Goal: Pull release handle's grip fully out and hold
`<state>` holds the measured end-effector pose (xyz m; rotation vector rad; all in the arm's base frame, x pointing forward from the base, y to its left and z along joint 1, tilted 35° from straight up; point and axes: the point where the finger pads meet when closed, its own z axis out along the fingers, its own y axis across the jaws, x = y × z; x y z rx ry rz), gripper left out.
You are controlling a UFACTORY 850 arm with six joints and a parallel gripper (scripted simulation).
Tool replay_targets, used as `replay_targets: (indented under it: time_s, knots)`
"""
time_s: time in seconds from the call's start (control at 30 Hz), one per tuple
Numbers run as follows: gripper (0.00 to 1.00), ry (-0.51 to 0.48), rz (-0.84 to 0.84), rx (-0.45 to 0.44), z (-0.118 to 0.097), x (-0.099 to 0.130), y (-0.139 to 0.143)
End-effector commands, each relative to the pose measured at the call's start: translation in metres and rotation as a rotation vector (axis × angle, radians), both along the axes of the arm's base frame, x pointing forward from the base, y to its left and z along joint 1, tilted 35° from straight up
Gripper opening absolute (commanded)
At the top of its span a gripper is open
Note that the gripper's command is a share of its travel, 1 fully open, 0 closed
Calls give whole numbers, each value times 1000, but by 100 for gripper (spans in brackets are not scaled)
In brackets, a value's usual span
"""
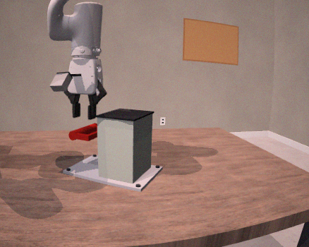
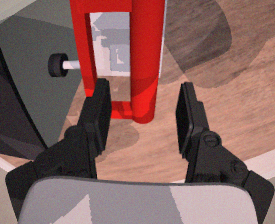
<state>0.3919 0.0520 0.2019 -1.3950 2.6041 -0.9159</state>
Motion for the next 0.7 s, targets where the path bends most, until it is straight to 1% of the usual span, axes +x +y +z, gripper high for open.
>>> replay_targets:
  time_s: [0.0,0.33,0.67]
  knots:
    - [54,-2,0,0,-2,2,-1]
    - [54,-2,0,0,-11,5,-6]
    - [54,-2,0,0,-13,6,-8]
